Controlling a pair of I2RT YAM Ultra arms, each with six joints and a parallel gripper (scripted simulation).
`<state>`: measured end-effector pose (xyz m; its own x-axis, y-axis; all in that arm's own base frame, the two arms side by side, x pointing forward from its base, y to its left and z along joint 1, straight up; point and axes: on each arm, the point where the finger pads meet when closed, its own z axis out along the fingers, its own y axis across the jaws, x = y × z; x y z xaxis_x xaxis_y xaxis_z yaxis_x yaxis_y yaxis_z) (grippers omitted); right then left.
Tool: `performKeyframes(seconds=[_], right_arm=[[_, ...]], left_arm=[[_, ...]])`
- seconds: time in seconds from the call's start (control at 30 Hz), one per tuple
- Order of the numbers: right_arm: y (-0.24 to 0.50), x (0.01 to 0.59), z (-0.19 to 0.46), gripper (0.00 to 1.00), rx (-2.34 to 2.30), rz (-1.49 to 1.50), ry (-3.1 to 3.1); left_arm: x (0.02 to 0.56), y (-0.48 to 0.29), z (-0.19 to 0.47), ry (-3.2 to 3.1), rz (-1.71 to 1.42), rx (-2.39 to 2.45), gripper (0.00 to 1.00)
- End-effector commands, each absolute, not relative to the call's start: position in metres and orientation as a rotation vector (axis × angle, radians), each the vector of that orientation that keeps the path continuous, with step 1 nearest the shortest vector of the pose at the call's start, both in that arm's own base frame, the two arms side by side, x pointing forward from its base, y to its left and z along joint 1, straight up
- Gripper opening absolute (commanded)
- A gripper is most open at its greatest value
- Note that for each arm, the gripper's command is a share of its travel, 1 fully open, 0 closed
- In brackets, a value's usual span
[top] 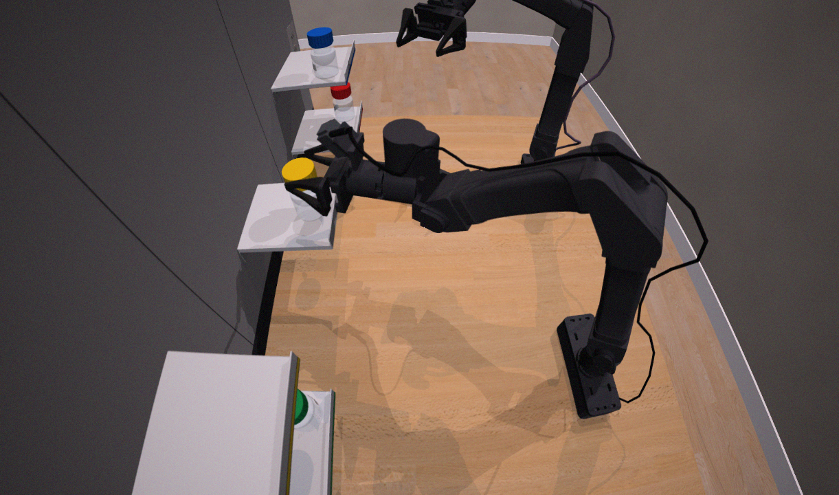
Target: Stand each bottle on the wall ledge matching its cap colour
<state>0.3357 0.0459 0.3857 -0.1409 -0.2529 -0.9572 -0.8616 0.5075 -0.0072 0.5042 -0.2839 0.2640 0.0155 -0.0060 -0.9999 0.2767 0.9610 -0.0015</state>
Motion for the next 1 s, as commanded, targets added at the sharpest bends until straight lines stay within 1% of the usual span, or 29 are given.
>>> performKeyframes(seconds=[0.0,0.2,0.23,0.3,0.33,0.4,0.43,0.5,0.53,0.67,0.7,0.77,0.87,0.97], right_arm=[[0.0444,0.3346,0.3936,0.89,-0.958,0.707,1.65],[0.0444,0.3346,0.3936,0.89,-0.958,0.707,1.65],[0.0444,0.3346,0.3936,0.89,-0.958,0.707,1.65],[0.0444,0.3346,0.3936,0.89,-0.958,0.707,1.65],[0.0444,0.3346,0.3936,0.89,-0.958,0.707,1.65],[0.0444,0.3346,0.3936,0.89,-0.958,0.707,1.65],[0.0444,0.3346,0.3936,0.89,-0.958,0.707,1.65],[0.0474,0.3321,0.393,0.89,-0.963,0.713,1.649],[0.0474,0.3321,0.393,0.89,-0.963,0.713,1.649],[0.0474,0.3321,0.393,0.89,-0.963,0.713,1.649],[0.0474,0.3321,0.393,0.89,-0.963,0.713,1.649],[0.0474,0.3321,0.393,0.89,-0.963,0.713,1.649],[0.0474,0.3321,0.393,0.89,-0.963,0.713,1.649],[0.0474,0.3321,0.393,0.89,-0.963,0.713,1.649]], left_arm=[[0.5094,-0.2872,0.263,1.558,-0.227,0.226,0.81],[0.5096,-0.2868,0.263,1.559,-0.225,0.224,0.81],[0.5096,-0.2868,0.263,1.559,-0.225,0.224,0.72],[0.5096,-0.2868,0.263,1.559,-0.225,0.224,0.72],[0.5096,-0.2868,0.263,1.559,-0.225,0.224,0.68],[0.5069,-0.2858,0.266,1.549,-0.226,0.218,0.68],[0.5069,-0.2858,0.266,1.549,-0.226,0.218,0.64],[0.5069,-0.2858,0.266,1.549,-0.226,0.218,0.64],[0.5063,-0.285,0.266,1.549,-0.228,0.22,0.6],[0.5063,-0.285,0.266,1.549,-0.228,0.22,0.6],[0.5063,-0.285,0.266,1.549,-0.228,0.22,0.55],[0.5064,-0.285,0.266,1.549,-0.228,0.22,0.55],[0.5064,-0.2849,0.266,1.549,-0.228,0.219,0.51],[0.5052,-0.2847,0.266,1.549,-0.228,0.219,0.17]])
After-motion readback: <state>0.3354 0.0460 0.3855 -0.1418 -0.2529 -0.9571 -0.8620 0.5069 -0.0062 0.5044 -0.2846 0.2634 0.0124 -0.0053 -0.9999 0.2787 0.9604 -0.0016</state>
